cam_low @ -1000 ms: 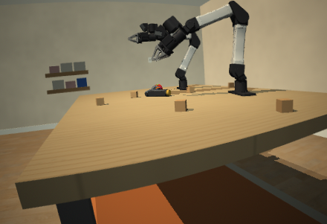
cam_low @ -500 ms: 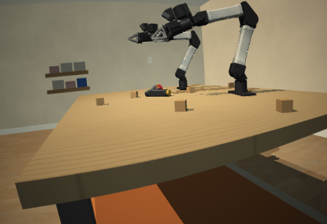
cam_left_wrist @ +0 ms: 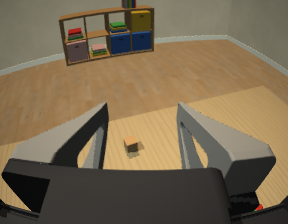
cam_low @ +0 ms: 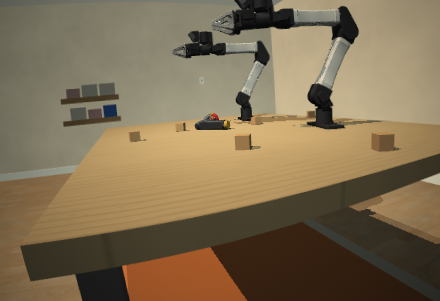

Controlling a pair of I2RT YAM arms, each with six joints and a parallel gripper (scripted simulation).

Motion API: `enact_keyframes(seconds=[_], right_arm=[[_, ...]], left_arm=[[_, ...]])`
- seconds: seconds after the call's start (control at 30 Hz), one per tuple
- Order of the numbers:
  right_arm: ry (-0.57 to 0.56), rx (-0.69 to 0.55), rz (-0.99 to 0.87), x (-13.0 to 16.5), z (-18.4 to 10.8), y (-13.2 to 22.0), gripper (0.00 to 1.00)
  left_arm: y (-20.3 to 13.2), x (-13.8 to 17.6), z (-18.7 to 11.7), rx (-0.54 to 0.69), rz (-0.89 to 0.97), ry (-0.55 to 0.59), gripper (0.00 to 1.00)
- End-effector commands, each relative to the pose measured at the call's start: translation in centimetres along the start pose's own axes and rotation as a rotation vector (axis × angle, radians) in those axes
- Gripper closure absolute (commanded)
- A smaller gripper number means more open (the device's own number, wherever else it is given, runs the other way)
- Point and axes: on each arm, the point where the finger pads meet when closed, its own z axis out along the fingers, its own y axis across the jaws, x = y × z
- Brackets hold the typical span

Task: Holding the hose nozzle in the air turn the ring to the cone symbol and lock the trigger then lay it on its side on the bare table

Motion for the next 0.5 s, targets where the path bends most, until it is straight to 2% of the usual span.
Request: enact_keyframes(seconds=[0.0, 0.17, 0.2, 0.27, 0.33, 0.4, 0.47], right_arm=[[-0.004, 0.003, -0.003, -0.2, 0.2, 0.0, 0.63], [0.01, -0.004, -0.01, 0.1, 0.7, 0.3, 0.63], [-0.004, -0.006, -0.008, -0.4, 0.4, 0.3, 0.63], [-0.017, -0.007, -0.007, -0.8, 0.3, 0.4, 0.63], [-0.016, -0.007, -0.007, -0.8, 0.3, 0.4, 0.63], [-0.016, -0.007, -0.007, -0.8, 0.3, 0.4, 0.63], [-0.016, -0.007, -0.007, -0.8, 0.3, 0.4, 0.63]], left_arm=[[0.9, -0.3, -0.3, -0.036, -0.018, -0.028, 0.5], [1.2, -0.9, -1.3, -0.044, -0.019, -0.045, 0.5], [0.9, 0.0, -1.0, -0.029, -0.017, -0.013, 0.5], [0.9, -4.3, -2.2, -0.027, -0.001, -0.127, 0.5], [0.9, -3.8, -1.9, -0.027, -0.004, -0.114, 0.5], [0.9, -1.5, -1.2, -0.027, -0.005, -0.054, 0.5], [0.9, -1.5, -1.2, -0.027, -0.005, -0.054, 0.5]])
